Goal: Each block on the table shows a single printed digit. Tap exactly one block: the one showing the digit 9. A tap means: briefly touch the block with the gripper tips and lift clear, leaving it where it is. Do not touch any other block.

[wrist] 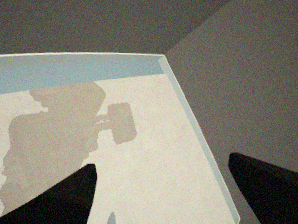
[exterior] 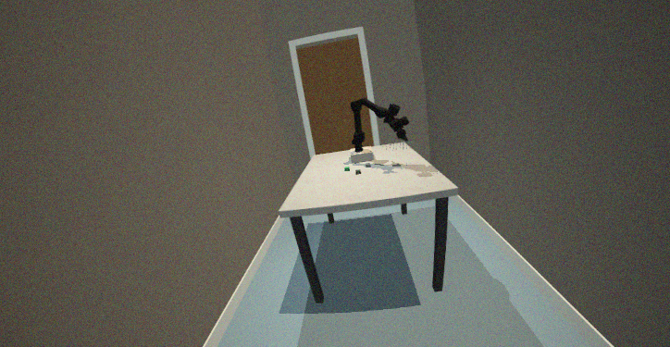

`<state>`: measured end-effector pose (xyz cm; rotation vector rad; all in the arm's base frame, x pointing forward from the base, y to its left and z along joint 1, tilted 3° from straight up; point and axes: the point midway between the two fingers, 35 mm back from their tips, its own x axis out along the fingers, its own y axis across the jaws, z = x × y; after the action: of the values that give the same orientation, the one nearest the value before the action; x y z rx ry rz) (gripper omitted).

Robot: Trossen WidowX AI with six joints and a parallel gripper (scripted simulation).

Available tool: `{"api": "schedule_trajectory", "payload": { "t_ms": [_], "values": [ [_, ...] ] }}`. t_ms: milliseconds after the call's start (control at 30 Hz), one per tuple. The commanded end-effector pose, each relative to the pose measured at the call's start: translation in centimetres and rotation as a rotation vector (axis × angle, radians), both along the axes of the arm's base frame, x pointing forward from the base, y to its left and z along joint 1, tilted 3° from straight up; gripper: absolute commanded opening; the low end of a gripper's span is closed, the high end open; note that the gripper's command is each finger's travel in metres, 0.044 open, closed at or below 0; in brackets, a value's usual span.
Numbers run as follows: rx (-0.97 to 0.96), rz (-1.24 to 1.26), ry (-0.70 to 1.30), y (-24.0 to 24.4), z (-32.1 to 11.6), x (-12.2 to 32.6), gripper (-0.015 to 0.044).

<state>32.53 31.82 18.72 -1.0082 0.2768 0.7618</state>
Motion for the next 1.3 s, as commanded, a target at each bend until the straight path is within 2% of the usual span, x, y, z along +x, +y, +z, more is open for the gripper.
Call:
{"api": "schedule_trajectory", "payload": {
  "t_ms": [0,167,300,467,633,733,1267],
  "values": [
    [-0.037,-0.161,0.125,-6.6,-1.8,2.9,0.0400],
    [-0.063,-0.400,0.317,-16.3,-4.3,4.6,0.0400],
    [-0.051,-0.606,0.488,-24.1,-5.9,3.8,0.0400],
    [0.009,-0.867,0.709,-32.4,-7.3,0.3,0.0400],
    [0.121,-1.126,0.935,-38.5,-7.9,-5.1,0.0400],
    [0.168,-1.207,1.007,-39.9,-7.9,-7.1,0.0400],
    [0.169,-1.208,1.008,-39.9,-7.9,-7.1,0.0400]
  ]
}}
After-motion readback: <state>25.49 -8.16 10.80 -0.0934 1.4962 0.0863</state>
